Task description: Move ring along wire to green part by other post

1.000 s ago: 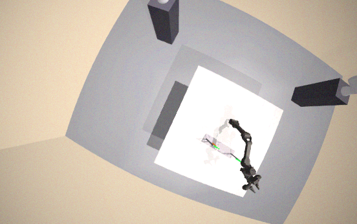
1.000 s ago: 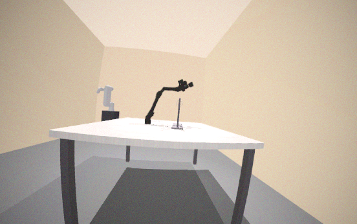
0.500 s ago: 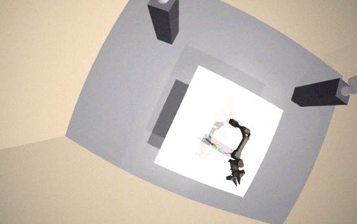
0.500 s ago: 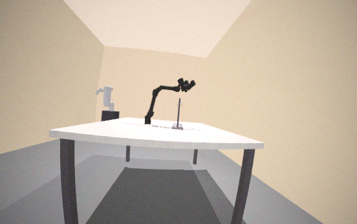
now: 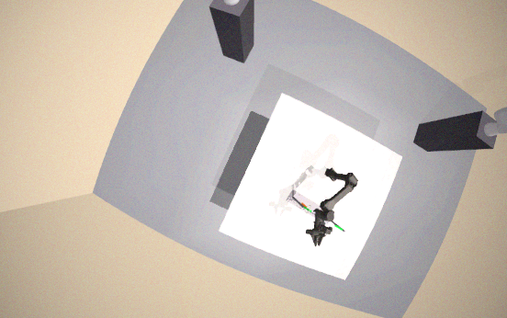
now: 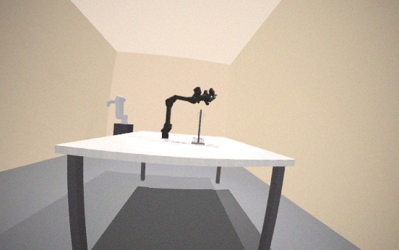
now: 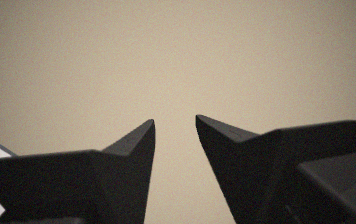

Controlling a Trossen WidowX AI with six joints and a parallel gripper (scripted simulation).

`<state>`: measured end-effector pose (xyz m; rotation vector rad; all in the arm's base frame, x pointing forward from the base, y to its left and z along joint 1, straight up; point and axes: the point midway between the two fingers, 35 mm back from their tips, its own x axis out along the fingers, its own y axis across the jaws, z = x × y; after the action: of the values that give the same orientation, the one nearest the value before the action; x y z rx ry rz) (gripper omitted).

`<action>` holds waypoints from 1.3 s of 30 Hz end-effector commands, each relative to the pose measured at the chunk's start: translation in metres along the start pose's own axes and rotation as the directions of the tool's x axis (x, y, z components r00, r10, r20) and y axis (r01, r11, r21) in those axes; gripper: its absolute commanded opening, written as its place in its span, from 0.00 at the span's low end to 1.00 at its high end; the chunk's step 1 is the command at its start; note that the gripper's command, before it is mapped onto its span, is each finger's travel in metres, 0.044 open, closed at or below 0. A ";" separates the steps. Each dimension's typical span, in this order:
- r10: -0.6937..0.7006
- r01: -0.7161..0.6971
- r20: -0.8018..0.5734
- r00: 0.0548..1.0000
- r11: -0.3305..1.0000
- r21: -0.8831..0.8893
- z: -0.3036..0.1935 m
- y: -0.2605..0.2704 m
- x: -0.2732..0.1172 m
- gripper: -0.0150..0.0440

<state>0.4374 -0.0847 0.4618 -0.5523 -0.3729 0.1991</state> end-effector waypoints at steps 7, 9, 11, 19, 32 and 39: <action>-0.134 0.111 -0.126 0.983 0.979 -0.168 -0.038 -0.038 -0.069 0.53; -0.164 0.131 -0.154 0.974 0.970 -0.203 -0.046 -0.044 -0.085 0.53; -0.195 0.150 -0.181 0.964 0.959 -0.239 -0.053 -0.050 -0.101 0.53; -0.308 0.198 -0.277 0.910 0.911 -0.361 -0.077 -0.066 -0.163 0.53; -0.294 0.261 -0.464 0.836 0.956 -0.134 -0.171 -0.012 -0.242 0.53; -0.218 0.281 -0.512 0.830 0.959 0.047 -0.196 0.042 -0.273 0.53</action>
<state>0.2700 -0.2296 0.2227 -0.4665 0.0709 -0.2019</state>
